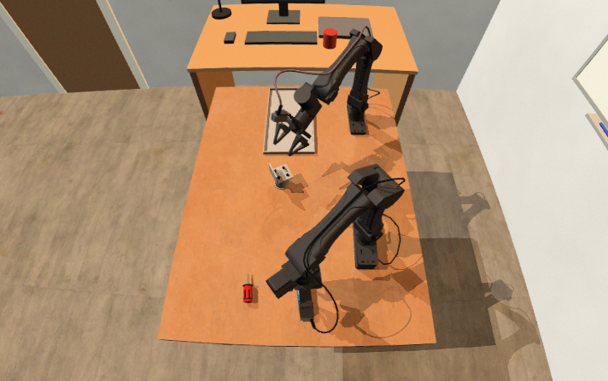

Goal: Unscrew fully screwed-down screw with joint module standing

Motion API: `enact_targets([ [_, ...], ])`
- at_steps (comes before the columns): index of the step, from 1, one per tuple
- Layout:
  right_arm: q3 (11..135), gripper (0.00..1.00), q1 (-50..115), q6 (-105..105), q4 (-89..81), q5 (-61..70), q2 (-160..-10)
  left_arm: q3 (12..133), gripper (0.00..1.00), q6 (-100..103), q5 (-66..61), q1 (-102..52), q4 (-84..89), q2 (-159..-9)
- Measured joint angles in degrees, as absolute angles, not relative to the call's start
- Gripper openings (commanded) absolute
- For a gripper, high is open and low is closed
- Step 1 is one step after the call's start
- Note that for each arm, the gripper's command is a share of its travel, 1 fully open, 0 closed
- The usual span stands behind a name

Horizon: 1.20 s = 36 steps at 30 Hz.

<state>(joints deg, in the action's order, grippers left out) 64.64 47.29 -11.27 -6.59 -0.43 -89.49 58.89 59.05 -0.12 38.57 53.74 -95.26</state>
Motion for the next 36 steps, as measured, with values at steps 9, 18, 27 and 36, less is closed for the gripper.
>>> enact_targets([
  [9,60.6,0.86,45.8,-8.1,-0.4,3.7,-88.3,58.9,0.65,59.0,-0.1,38.6,53.7,-95.3],
  [18,51.7,0.86,41.8,-3.2,8.4,9.4,-85.4,58.9,0.65,59.0,-0.1,38.6,53.7,-95.3],
  [27,47.7,0.86,40.4,-0.1,14.8,13.4,-83.9,58.9,0.65,59.0,-0.1,38.6,53.7,-95.3],
  [36,39.1,0.86,36.5,4.7,23.2,19.2,-81.4,58.9,0.65,59.0,-0.1,38.6,53.7,-95.3],
])
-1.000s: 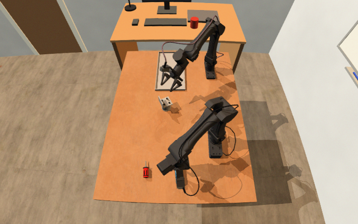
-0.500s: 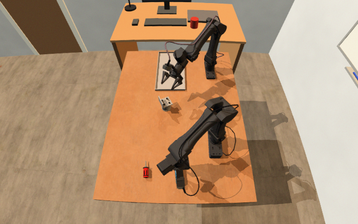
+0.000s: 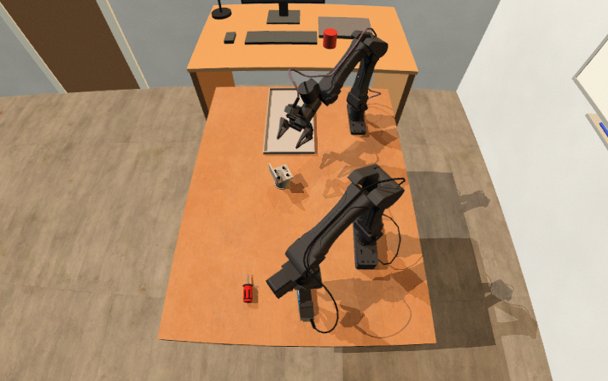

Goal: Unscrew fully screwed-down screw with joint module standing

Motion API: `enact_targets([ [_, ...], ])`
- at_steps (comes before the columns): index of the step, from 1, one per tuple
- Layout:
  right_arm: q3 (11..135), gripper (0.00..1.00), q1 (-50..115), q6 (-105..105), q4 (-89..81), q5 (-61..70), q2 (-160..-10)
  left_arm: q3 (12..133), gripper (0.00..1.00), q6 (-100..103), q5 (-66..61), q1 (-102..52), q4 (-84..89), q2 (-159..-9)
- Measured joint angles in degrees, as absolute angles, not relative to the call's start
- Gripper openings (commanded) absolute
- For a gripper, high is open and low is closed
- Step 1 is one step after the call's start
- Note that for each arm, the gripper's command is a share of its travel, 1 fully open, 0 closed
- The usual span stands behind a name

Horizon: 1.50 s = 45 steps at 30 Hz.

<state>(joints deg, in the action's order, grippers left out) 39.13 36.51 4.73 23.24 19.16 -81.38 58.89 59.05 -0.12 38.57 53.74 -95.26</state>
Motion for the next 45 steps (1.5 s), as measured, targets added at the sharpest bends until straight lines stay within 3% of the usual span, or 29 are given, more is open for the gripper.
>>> enact_targets([
  [45,36.8,0.86,36.2,6.4,30.7,22.5,-83.1,58.9,0.65,59.0,-0.1,38.6,53.7,-95.3],
])
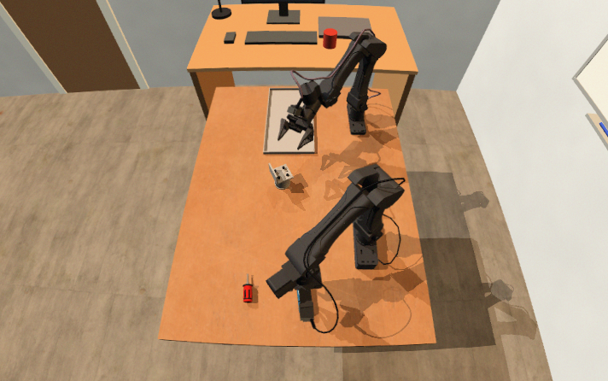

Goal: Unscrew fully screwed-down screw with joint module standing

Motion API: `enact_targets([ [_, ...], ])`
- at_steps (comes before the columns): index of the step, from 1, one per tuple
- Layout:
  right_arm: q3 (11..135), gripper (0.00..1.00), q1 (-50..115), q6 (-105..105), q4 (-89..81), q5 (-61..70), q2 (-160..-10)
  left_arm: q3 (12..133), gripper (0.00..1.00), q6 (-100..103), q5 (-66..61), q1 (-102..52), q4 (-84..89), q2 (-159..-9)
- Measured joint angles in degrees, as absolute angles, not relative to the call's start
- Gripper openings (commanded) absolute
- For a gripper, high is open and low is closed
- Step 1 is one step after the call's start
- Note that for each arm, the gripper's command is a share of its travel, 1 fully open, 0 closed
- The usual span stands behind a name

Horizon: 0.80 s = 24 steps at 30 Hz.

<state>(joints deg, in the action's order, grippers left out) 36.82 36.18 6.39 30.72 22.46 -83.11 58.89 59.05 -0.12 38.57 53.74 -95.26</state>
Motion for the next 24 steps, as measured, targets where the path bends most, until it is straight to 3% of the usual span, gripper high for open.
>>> enact_targets([
  [24,31.5,0.86,36.2,6.4,43.2,22.4,-92.1,58.9,0.65,59.0,-0.1,38.6,53.7,-95.3],
])
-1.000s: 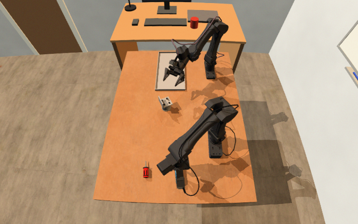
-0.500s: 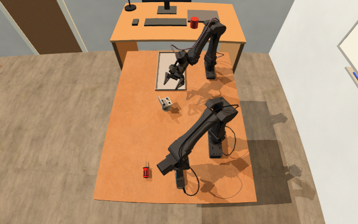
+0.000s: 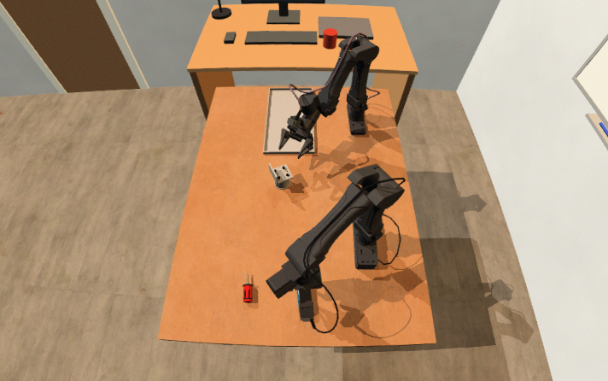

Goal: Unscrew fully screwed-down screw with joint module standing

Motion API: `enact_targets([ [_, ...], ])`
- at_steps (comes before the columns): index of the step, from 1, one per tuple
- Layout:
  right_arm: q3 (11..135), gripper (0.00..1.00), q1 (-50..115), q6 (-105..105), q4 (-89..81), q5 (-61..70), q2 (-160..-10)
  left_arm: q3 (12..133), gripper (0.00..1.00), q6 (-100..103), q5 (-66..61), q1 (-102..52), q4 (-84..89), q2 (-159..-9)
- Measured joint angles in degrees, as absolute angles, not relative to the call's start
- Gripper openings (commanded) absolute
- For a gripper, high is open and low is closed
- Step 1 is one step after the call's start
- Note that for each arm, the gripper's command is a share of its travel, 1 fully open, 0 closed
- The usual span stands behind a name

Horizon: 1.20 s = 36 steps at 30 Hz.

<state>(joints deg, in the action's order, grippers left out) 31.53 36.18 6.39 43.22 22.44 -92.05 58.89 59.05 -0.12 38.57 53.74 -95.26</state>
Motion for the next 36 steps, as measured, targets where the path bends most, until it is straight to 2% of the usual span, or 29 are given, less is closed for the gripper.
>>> enact_targets([
  [36,27.9,0.86,36.2,6.4,63.4,22.4,-107.6,58.9,0.65,59.0,-0.1,38.6,53.7,-95.3],
])
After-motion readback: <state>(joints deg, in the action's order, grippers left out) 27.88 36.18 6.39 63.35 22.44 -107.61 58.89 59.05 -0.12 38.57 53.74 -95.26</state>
